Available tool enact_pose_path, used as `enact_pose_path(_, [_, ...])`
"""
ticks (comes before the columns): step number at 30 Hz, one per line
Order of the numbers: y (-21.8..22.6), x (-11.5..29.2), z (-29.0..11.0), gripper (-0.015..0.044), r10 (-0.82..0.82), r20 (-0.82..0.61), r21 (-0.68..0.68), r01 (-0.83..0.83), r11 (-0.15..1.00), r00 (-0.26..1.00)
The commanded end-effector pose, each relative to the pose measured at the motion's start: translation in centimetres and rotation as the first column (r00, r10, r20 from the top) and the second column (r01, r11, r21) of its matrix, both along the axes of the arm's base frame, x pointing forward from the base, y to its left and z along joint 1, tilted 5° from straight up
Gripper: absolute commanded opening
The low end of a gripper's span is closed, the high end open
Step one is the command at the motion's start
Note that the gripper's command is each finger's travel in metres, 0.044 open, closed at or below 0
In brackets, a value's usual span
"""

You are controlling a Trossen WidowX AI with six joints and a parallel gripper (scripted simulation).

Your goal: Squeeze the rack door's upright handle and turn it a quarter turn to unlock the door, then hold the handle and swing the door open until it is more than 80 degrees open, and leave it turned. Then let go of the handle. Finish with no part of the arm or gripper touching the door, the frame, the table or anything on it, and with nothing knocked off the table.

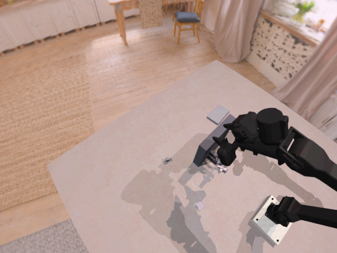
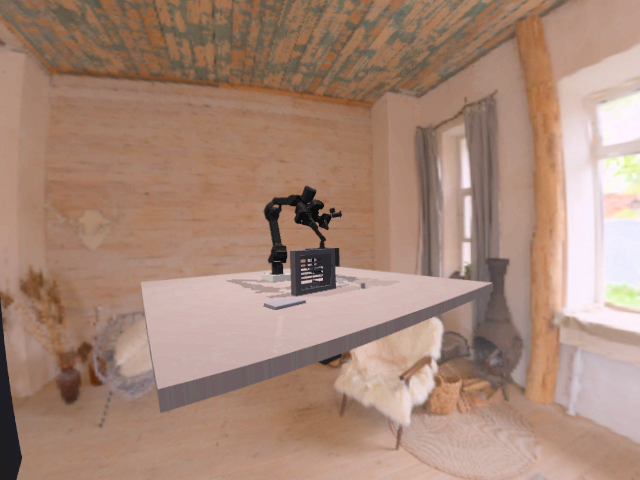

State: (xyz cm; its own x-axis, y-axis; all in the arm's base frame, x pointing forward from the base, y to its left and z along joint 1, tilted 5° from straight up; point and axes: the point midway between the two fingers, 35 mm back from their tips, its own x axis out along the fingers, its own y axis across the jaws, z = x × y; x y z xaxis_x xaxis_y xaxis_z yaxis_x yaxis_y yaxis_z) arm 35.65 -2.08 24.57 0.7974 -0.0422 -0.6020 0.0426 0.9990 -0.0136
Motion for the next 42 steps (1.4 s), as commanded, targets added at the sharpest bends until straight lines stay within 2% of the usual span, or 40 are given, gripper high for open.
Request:
enact_pose_path(1, [-0.2, 0.1, -0.9, 0.0294, 0.004, -0.099, 0.006, -0.004, 1.000, 0.995])
enact_pose_path(14, [-0.8, -0.6, -4.1, 0.0294, 0.012, -0.433, 0.040, 0.006, 0.999, 0.901])
enact_pose_path(29, [-1.3, -2.9, -6.3, 0.0294, 0.044, -0.748, 0.092, 0.038, 0.995, 0.663])
enact_pose_path(33, [-1.4, -3.5, -6.5, 0.0294, 0.055, -0.802, 0.104, 0.049, 0.993, 0.594])
enact_pose_path(42, [-1.3, -3.4, -7.3, 0.0294, 0.055, -0.805, 0.105, 0.050, 0.993, 0.591])
